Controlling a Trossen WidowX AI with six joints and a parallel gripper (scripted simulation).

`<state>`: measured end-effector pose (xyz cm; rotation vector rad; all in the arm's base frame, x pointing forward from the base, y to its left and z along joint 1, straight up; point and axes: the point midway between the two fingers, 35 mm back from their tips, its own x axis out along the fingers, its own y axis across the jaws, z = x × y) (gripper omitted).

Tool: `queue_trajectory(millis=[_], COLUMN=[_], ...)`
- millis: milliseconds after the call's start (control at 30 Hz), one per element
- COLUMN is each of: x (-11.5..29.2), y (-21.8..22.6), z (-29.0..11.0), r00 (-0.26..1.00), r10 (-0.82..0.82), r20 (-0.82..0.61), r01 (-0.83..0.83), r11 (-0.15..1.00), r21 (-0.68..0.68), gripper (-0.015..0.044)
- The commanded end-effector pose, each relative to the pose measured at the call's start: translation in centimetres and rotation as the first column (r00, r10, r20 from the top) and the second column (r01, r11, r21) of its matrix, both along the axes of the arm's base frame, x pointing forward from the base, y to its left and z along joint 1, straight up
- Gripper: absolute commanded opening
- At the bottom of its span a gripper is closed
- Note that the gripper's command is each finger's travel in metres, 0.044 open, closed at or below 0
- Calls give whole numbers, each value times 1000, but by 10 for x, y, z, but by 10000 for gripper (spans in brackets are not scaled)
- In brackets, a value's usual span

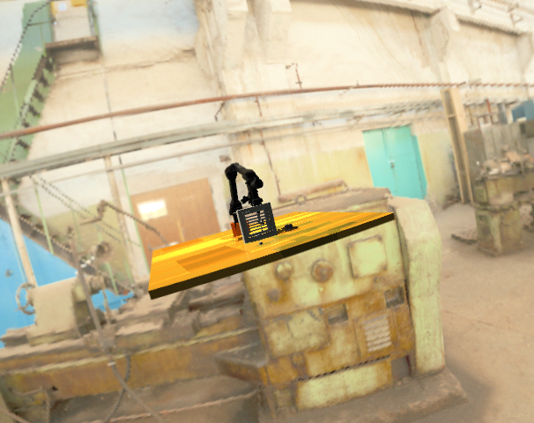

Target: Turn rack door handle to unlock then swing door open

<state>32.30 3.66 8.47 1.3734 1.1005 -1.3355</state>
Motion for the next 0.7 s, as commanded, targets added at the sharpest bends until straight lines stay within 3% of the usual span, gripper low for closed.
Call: queue_trajectory(millis=[0, 667], x=[-3, -24], y=[-2, -13], z=[0, 0], r00=[998, 898], r10=[62, 441], r20=[-2, -4], r01=[-62, -441], r11=[998, 898], r21=[-6, -13], gripper=[19, 19])
